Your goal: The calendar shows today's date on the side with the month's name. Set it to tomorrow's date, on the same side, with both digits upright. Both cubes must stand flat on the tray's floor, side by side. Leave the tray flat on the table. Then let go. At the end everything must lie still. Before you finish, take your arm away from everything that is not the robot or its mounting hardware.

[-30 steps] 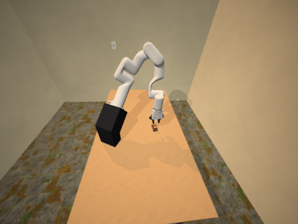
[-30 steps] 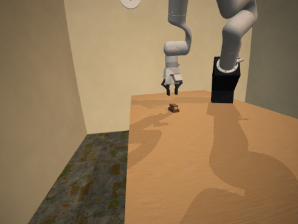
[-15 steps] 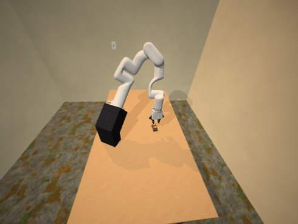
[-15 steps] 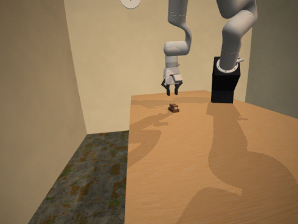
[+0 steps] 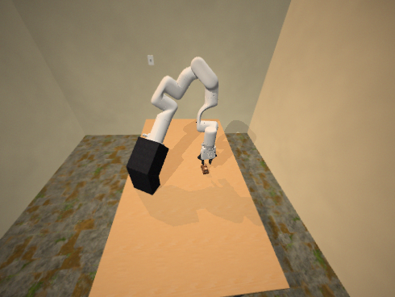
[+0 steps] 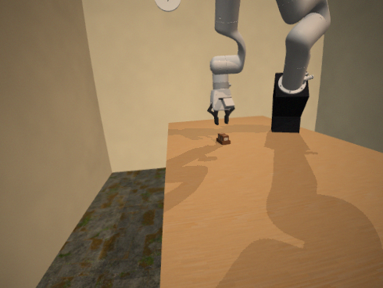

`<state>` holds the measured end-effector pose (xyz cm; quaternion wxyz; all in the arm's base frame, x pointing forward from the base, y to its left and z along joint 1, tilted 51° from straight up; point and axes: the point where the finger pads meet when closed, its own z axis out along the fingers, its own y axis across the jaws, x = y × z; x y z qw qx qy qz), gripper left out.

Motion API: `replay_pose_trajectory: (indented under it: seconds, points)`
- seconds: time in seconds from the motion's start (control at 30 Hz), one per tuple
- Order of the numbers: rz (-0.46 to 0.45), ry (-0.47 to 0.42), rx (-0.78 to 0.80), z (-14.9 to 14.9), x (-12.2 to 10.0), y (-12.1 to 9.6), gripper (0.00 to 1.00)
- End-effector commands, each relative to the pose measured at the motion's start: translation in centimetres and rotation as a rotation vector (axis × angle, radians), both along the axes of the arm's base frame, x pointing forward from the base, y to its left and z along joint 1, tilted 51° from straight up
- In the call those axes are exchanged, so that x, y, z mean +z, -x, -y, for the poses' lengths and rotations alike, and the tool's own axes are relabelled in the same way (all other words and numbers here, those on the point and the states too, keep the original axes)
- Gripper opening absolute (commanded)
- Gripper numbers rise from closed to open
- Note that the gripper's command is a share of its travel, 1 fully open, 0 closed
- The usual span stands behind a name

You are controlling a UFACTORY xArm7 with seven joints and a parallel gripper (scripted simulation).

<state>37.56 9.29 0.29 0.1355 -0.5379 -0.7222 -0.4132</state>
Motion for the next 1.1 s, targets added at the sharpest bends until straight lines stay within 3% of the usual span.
replay_pose_trajectory:
  seconds: [0.0, 1.07]
  points:
    - [0.001, 0.001, -0.003, -0.3, -0.4, -0.2, 0.49]
    - [0.001, 0.001, -0.003, -2.9, -2.6, -1.0, 0.49]
